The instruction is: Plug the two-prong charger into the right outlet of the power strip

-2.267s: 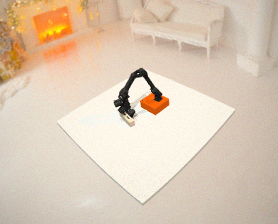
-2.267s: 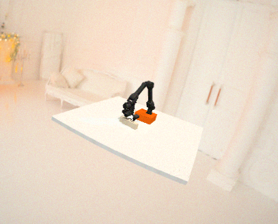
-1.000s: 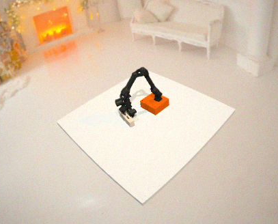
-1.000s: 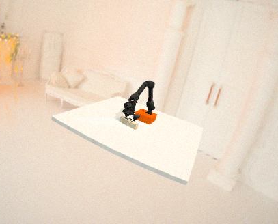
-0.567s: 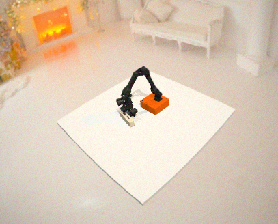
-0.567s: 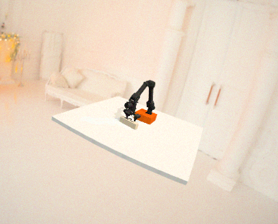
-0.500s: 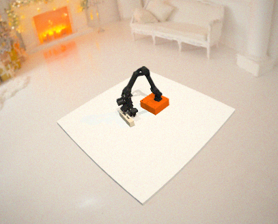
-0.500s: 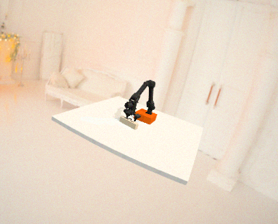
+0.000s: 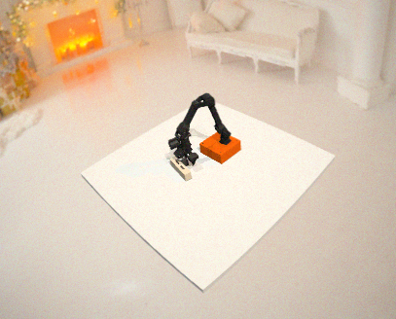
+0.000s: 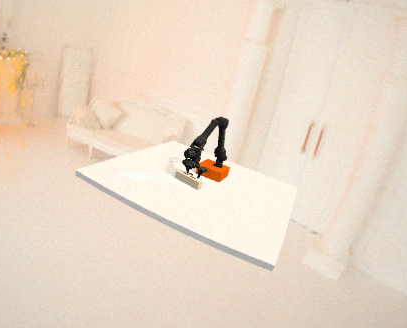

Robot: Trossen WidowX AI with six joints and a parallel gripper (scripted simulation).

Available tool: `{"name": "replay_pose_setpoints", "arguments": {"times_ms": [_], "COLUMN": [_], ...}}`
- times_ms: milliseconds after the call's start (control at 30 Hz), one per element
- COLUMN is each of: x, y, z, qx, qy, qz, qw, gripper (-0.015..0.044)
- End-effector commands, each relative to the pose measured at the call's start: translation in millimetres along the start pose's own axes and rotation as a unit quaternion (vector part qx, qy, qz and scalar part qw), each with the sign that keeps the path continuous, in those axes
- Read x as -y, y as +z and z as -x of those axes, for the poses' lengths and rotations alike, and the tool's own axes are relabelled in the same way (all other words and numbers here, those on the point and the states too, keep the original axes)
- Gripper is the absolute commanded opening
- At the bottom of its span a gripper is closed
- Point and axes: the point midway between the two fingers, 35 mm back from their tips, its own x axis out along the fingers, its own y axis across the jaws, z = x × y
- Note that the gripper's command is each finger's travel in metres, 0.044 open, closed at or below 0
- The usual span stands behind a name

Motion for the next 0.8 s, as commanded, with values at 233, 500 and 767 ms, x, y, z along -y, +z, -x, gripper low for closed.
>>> {"name": "replay_pose_setpoints", "arguments": {"times_ms": [233, 500, 767], "x": [-0.4, -0.4, 0.0], "y": [-13.1, -22.3, -15.1], "z": [-1.2, -2.4, 20.1], "qx": [0.0, 0.0, 0.087], "qy": [0.002, 0.002, 0.003], "qz": [0.002, 0.002, -0.003], "qw": [1.0, 1.0, 0.996], "gripper": [0.044, 0.044, 0.044]}}
